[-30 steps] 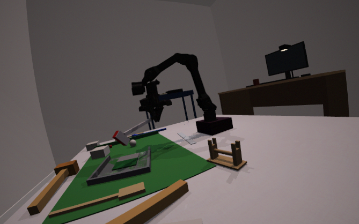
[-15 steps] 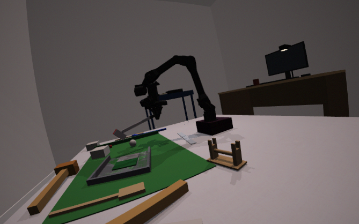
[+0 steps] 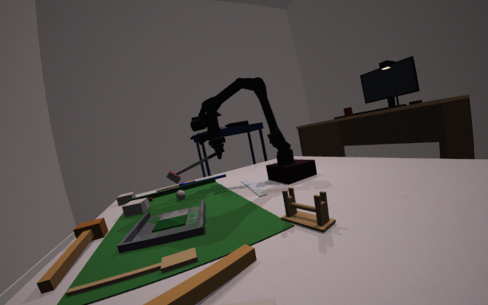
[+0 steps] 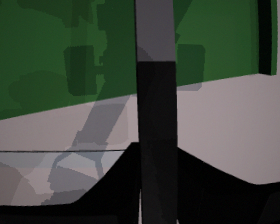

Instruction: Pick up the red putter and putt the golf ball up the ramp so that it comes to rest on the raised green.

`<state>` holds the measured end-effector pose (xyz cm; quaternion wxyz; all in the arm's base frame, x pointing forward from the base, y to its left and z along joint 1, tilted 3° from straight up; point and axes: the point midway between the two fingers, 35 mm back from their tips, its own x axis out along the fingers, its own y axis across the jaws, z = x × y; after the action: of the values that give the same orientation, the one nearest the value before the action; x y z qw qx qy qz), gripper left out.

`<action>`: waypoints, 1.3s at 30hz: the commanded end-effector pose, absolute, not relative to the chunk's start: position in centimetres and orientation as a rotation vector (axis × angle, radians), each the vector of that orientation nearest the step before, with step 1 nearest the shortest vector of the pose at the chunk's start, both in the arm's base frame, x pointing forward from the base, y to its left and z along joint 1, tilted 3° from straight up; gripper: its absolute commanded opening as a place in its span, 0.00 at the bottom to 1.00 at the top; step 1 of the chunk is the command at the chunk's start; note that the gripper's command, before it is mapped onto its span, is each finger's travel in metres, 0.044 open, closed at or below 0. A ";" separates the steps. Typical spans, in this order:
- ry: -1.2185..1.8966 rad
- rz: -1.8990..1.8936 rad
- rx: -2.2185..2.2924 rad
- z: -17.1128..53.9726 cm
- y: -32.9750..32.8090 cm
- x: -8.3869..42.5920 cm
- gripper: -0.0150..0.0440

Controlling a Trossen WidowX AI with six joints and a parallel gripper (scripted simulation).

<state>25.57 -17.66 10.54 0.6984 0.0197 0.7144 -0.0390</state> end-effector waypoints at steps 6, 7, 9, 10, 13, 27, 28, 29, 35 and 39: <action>1.593 -0.137 0.082 10.3 -18.7 25.0 0.25; 1.593 -0.137 0.082 10.1 -18.7 25.0 0.25; 1.593 -0.137 0.082 9.3 -18.8 25.0 0.25; 1.593 -0.137 0.082 8.9 -18.8 25.0 0.25; 1.593 -0.137 0.082 7.5 -18.8 24.9 0.25; 1.593 -0.137 0.082 5.6 -18.9 24.9 0.25; 1.593 -0.137 0.082 5.4 -18.9 24.9 0.25; 1.593 -0.137 0.082 5.3 -18.9 24.9 0.25; 1.593 -0.137 0.082 4.3 -18.9 24.8 0.25; 1.593 -0.137 0.082 3.8 -18.9 24.8 0.25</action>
<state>24.75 -18.80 4.23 0.6954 0.0388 0.7150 -0.0611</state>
